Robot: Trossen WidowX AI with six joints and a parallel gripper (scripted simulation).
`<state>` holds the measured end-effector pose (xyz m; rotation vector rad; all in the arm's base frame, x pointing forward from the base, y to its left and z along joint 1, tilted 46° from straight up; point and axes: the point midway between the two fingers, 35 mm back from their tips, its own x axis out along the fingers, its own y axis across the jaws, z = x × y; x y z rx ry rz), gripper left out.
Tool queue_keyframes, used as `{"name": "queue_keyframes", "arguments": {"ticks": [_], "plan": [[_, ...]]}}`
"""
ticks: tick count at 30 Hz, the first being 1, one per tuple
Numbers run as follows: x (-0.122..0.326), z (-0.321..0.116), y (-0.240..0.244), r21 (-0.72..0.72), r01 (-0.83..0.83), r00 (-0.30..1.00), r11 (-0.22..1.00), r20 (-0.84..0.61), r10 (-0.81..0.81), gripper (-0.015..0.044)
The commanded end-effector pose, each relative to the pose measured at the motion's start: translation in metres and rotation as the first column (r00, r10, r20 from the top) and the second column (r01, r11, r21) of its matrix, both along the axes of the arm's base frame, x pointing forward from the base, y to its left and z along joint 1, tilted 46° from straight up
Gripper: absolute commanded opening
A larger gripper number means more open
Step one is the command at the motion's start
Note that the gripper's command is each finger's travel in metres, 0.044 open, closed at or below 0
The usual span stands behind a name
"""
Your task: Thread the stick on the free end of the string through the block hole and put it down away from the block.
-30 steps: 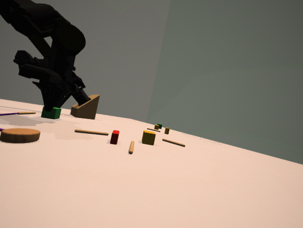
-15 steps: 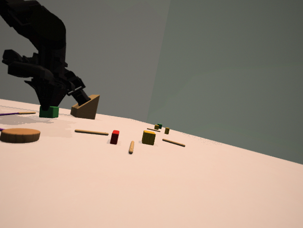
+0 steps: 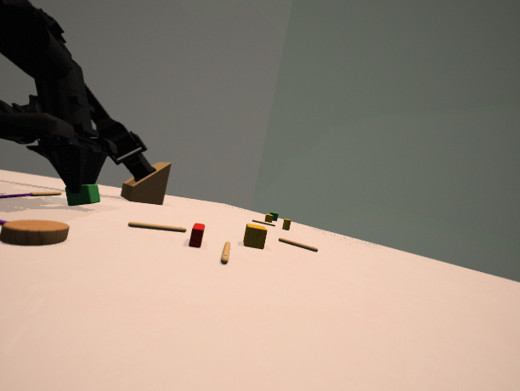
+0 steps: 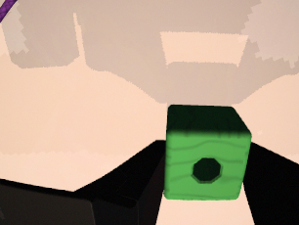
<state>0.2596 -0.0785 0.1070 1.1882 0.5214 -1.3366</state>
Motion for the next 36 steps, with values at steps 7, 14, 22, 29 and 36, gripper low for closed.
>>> {"name": "queue_keyframes", "arguments": {"ticks": [7,14,22,29,36], "plan": [[-0.003,0.002,-0.007,0.118,-0.058,0.998,0.991,0.031,0.054,0.0],[-0.004,0.003,-0.011,0.175,-0.088,0.996,0.981,0.05,0.08,0.0],[-0.005,0.005,-0.018,0.268,-0.134,0.99,0.954,0.079,0.116,0.0],[-0.006,0.008,-0.022,0.317,-0.166,0.984,0.934,0.11,0.137,0.0],[-0.006,0.008,-0.022,0.319,-0.166,0.984,0.933,0.11,0.138,0.0]]}}
